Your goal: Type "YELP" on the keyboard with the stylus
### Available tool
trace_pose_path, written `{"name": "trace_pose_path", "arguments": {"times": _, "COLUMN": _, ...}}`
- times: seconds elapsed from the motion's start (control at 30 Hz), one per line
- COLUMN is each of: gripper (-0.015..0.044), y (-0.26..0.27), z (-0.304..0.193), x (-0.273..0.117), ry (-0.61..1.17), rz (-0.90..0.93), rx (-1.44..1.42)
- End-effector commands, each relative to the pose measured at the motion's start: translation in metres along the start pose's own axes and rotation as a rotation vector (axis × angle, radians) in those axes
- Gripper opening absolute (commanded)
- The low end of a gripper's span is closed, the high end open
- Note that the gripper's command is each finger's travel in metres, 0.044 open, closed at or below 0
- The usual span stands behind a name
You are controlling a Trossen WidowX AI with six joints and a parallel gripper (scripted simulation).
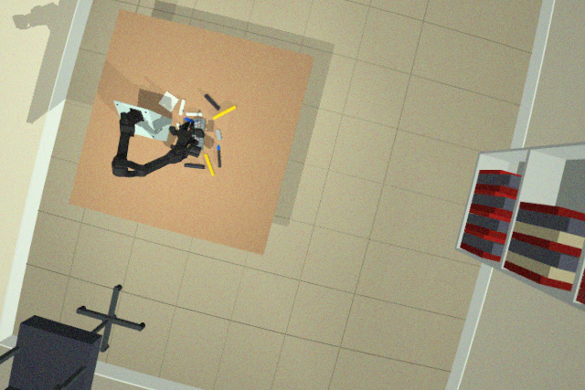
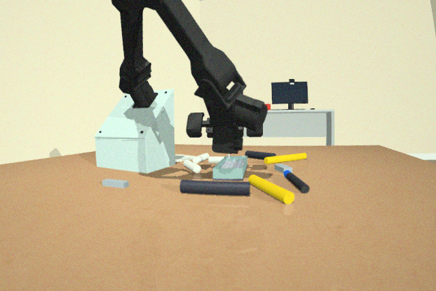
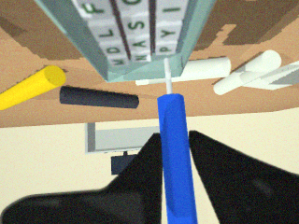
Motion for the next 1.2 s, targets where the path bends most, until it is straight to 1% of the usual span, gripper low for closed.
{"name": "trace_pose_path", "arguments": {"times": 0.0, "gripper": 0.0081, "y": 0.0, "z": 0.0015, "x": 0.0008, "ry": -0.003, "rz": -0.001, "rx": -0.001}}
{"name": "trace_pose_path", "arguments": {"times": 1.17, "gripper": 0.0081, "y": 0.0008, "z": 0.0081, "x": 0.0047, "ry": -0.003, "rz": -0.002, "rx": -0.001}}
Point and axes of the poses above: the point midway between the two fingers, 35 mm back from their tips, its own x axis out along the fingers, its own y axis across the jaws, z = x × y, the point moved 8 cm from there along -x, back along the fingers, and after that the axes turned 7 degrees about x, right-handed, at the moved point
